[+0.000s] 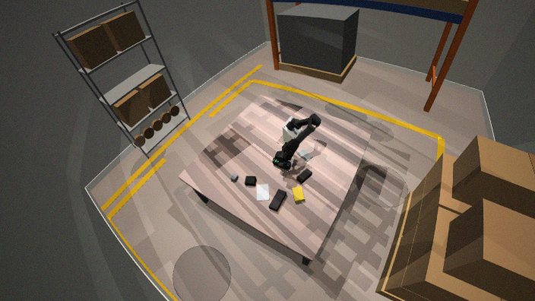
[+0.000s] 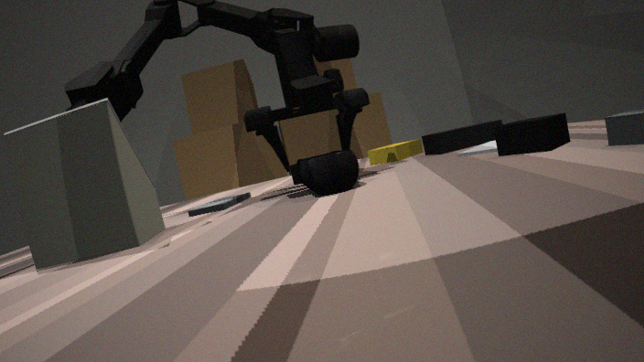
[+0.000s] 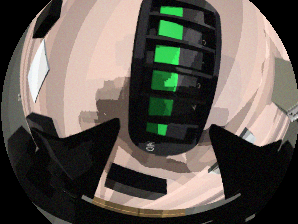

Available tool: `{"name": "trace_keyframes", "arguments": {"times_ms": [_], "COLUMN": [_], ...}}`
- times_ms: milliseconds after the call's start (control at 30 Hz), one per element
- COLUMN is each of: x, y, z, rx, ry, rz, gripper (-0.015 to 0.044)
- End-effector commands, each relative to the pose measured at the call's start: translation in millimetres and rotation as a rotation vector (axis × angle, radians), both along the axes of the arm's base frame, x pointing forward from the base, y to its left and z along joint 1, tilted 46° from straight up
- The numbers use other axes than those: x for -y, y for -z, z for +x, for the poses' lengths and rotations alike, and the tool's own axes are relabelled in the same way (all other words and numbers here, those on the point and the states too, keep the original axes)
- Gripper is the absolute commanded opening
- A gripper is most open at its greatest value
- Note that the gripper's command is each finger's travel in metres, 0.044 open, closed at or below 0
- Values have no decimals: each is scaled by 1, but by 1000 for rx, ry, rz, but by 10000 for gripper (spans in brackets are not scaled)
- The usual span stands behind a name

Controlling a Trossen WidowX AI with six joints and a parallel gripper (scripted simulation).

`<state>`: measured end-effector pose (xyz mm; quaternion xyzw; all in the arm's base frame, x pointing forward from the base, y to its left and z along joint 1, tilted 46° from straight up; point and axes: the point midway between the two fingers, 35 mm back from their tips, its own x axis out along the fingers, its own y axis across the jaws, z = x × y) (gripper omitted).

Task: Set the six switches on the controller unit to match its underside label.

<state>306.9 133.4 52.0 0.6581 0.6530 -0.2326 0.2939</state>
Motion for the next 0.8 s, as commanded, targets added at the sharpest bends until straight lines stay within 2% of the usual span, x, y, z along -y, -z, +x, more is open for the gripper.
{"name": "trace_keyframes", "arguments": {"times_ms": [0,100,633,767], "x": [40,60,60,78], "y": [10,13,13,-4], "z": [3,1,1,1], "rx": [-7,-6,-6,-6], "ry": [16,17,17,18], "rz": [-2,4,4,0], "gripper": [440,440,440,440]}}
